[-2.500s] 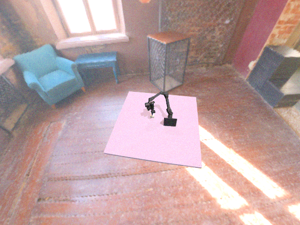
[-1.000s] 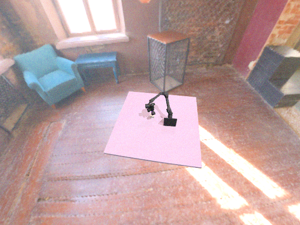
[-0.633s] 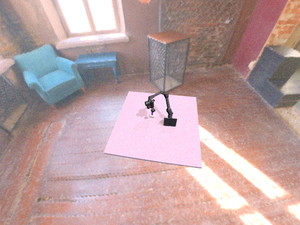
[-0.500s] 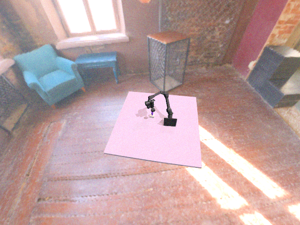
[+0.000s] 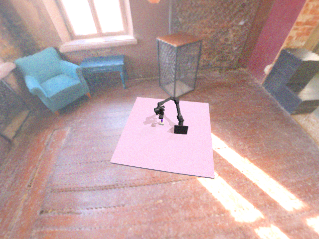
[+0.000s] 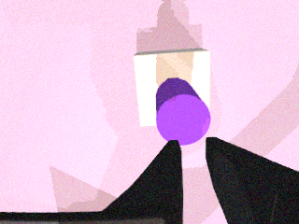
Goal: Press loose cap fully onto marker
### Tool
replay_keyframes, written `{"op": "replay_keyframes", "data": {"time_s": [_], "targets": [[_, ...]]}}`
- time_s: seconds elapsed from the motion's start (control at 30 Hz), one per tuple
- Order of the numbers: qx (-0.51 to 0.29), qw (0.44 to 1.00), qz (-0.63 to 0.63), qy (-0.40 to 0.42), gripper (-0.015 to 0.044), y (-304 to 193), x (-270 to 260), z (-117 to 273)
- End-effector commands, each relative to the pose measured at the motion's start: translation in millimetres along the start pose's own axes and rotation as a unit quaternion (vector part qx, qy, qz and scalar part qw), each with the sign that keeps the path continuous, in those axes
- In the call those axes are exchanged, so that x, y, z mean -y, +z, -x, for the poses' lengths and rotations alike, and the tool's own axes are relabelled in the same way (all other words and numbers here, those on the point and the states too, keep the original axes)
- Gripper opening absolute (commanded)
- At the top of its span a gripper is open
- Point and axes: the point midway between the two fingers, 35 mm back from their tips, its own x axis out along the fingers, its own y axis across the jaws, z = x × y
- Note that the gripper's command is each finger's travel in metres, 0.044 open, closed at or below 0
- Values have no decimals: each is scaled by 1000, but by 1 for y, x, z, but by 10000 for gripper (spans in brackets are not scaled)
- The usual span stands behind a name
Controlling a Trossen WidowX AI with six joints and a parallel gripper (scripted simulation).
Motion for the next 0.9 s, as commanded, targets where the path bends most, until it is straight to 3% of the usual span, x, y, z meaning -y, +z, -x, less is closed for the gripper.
{"op": "replay_keyframes", "data": {"time_s": [0.0,0.87], "targets": [[2,1000,-6,-1,0,1,0,0],[2,1000,-6,-1,0,1,0,-22]]}}
